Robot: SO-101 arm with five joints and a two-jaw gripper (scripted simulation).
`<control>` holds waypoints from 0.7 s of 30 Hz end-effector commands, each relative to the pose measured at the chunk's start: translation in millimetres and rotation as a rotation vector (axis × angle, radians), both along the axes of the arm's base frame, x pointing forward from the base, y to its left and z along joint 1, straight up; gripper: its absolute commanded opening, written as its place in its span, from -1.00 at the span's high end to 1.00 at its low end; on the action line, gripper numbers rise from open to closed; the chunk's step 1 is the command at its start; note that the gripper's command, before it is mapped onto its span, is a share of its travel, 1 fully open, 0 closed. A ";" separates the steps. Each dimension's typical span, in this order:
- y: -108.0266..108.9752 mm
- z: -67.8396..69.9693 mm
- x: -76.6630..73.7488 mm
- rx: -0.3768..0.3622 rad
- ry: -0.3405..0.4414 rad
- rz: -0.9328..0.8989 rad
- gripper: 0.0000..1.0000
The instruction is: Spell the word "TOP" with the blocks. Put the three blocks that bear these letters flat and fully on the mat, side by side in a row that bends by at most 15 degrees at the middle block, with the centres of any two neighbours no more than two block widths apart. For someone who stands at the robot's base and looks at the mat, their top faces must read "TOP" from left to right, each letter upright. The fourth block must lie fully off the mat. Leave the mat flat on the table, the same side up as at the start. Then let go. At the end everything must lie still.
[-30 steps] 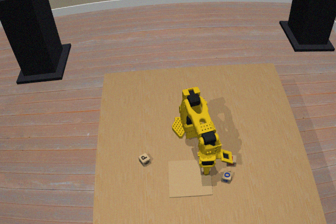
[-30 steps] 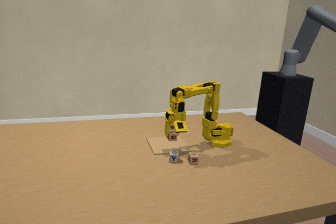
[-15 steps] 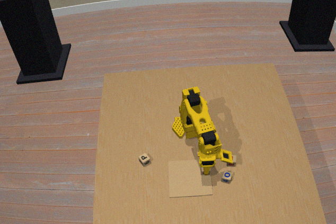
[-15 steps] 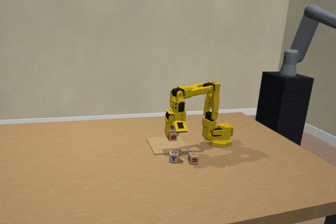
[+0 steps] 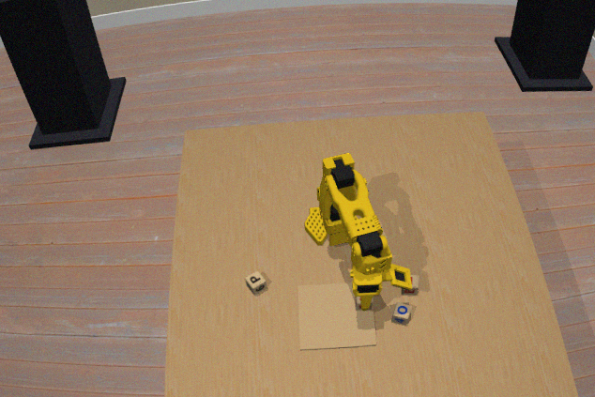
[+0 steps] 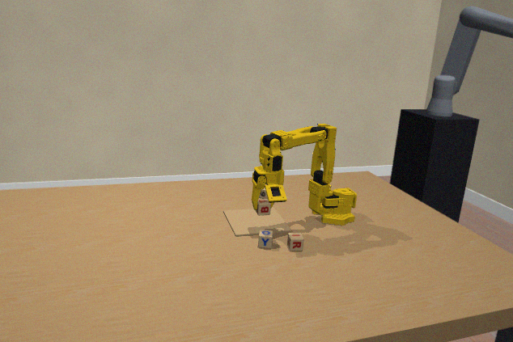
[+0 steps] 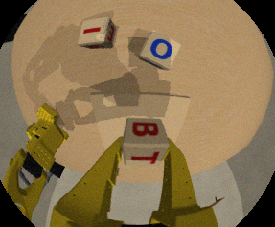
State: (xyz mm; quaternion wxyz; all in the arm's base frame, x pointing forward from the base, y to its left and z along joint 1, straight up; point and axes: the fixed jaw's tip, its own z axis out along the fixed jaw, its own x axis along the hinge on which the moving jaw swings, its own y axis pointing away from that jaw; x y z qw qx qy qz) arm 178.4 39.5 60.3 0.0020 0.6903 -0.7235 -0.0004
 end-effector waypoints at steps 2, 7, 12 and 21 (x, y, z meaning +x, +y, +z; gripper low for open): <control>3.3 14.4 10.3 0.023 -0.101 0.011 1.00; 3.4 11.9 10.6 0.023 -0.101 0.010 1.00; 3.4 8.9 10.9 0.023 -0.101 0.010 1.00; 3.4 7.8 10.9 0.023 -0.101 0.010 1.00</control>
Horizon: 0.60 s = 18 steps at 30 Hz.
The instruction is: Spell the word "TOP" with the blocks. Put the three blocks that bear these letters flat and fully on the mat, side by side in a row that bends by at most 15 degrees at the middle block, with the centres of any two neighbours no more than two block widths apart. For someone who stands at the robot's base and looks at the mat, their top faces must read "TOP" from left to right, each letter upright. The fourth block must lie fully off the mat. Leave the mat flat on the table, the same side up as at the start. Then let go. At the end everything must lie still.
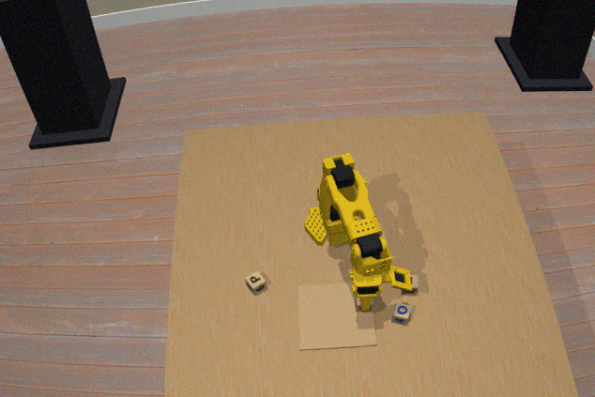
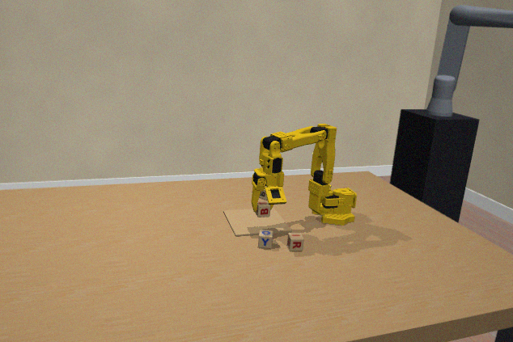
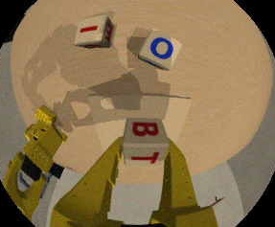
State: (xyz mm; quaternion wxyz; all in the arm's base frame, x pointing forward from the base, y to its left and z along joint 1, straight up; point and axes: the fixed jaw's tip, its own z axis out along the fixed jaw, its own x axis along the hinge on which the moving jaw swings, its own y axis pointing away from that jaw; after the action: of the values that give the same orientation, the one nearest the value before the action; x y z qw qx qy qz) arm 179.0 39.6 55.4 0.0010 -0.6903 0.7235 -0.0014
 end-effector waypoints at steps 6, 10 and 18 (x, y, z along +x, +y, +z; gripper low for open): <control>3.2 8.6 10.3 0.021 -0.094 0.009 1.00; 3.1 7.4 10.3 0.021 -0.094 0.009 1.00; 3.1 6.1 10.4 0.021 -0.094 0.009 1.00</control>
State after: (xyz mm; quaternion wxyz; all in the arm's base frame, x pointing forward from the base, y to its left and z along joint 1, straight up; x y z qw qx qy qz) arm 178.7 39.5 49.5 0.0021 -0.6903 0.7235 -0.0021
